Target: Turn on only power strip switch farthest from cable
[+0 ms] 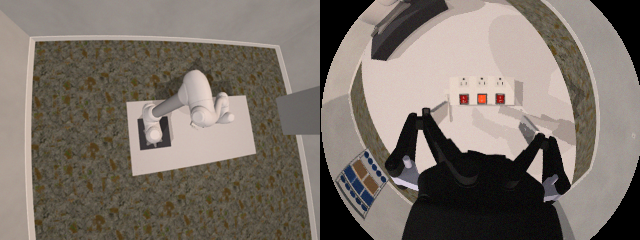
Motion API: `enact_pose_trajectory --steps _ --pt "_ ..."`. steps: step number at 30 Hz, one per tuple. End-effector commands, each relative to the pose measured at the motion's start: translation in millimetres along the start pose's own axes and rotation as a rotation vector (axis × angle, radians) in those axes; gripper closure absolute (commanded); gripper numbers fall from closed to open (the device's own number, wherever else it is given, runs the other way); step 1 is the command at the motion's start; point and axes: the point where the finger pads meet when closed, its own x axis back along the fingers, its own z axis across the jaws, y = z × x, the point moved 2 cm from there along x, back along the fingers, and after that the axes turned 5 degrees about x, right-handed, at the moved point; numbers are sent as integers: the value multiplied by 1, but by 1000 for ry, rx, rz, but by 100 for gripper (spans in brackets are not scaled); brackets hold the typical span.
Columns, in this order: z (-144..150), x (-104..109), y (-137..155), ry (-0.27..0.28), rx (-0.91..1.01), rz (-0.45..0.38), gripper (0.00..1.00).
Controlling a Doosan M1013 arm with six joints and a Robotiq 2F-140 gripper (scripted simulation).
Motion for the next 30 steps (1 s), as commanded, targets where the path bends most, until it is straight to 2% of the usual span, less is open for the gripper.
enact_pose_trajectory --steps 1,15,18,20,22,24,25,30 --pt "0 0 0 0 0 0 0" --pt "0 0 0 0 5 -1 0" --pt "-4 12 -6 -8 180 -27 0" --pt "-4 12 -6 -8 180 -27 0" --pt "-9 27 -13 -25 409 -59 0" --pt "-9 27 -13 -25 409 -59 0" --pt "-12 34 -17 -35 520 -74 0" --pt "-16 45 -22 -55 694 -97 0"
